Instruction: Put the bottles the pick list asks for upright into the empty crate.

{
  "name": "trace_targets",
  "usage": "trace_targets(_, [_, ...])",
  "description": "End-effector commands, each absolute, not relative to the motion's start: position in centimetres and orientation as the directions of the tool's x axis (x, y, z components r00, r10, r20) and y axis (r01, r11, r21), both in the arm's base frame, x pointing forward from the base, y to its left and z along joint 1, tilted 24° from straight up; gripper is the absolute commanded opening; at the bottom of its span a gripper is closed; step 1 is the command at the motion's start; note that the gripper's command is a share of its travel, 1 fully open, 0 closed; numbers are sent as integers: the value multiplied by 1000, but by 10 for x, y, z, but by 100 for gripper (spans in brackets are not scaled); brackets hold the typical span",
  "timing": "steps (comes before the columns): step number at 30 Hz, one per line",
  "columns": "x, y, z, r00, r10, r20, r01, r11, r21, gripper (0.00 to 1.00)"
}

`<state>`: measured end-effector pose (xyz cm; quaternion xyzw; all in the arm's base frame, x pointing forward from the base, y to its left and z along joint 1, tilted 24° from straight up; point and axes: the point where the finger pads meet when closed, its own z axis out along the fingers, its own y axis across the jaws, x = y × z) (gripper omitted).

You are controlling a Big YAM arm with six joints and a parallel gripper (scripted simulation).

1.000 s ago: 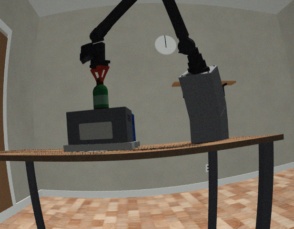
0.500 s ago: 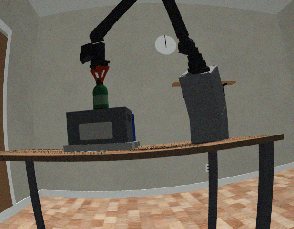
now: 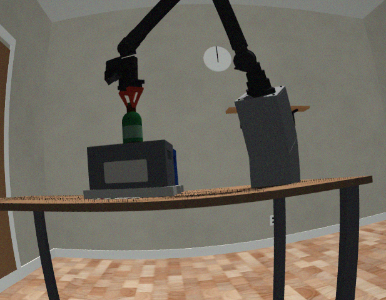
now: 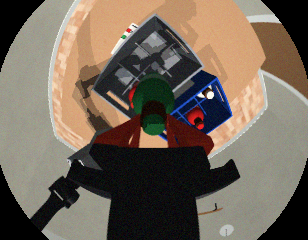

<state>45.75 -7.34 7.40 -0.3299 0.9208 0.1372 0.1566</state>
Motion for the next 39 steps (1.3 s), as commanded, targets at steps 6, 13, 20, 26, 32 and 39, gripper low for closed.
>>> trace_targets(6, [485, -83, 103, -720, -562, -407, -648, 755, 102, 0])
trace_targets(13, [489, -82, 111, -712, -566, -415, -651, 754, 89, 0])
trace_targets(20, [491, -86, 115, -713, -563, -417, -648, 757, 86, 0])
trace_targets(26, [492, -87, 114, -715, -563, -416, -647, 757, 89, 0])
trace_targets(32, [492, -88, 113, -716, -562, -415, -647, 757, 90, 0])
trace_targets(39, [499, -82, 109, -702, -570, -427, -654, 753, 70, 0])
